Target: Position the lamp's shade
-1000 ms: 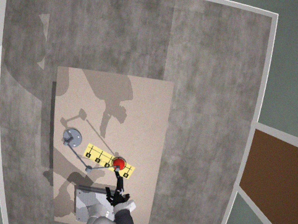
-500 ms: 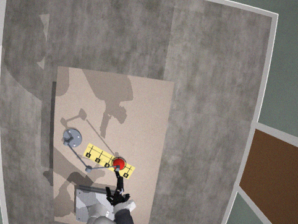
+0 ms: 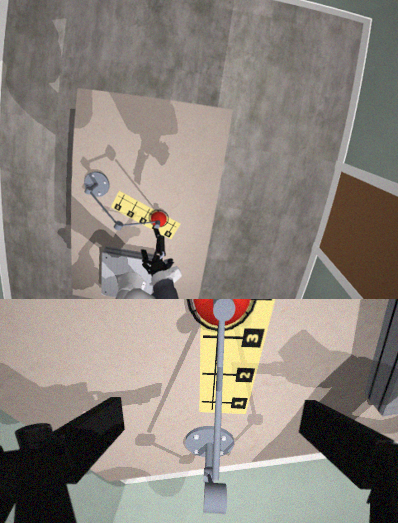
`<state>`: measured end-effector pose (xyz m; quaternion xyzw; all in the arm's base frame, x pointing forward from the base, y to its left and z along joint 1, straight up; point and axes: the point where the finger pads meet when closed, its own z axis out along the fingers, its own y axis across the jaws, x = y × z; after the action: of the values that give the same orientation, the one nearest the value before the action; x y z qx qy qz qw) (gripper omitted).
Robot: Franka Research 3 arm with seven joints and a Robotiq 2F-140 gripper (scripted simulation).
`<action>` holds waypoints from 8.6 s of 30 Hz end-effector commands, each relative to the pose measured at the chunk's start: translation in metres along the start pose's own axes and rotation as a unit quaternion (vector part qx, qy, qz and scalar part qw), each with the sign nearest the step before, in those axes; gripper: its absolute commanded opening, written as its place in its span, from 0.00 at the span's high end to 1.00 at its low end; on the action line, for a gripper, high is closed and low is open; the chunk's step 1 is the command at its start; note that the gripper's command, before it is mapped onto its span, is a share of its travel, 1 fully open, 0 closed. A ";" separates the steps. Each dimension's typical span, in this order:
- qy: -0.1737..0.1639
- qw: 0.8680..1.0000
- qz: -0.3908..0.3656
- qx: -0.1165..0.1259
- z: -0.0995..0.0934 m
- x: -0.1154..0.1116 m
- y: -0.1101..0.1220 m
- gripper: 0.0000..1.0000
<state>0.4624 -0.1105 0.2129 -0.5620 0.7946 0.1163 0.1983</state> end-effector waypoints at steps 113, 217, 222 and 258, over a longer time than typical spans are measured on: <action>0.007 0.998 -0.066 0.002 -0.006 -0.252 0.029 0.00; 0.231 0.973 0.004 -0.026 0.076 -0.224 0.016 0.00; 0.231 0.973 0.005 -0.027 0.087 -0.217 0.017 0.00; 0.231 0.973 0.007 -0.026 0.144 -0.188 0.019 0.00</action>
<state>0.5206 0.1137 0.1674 -0.5778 0.8160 0.0112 -0.0116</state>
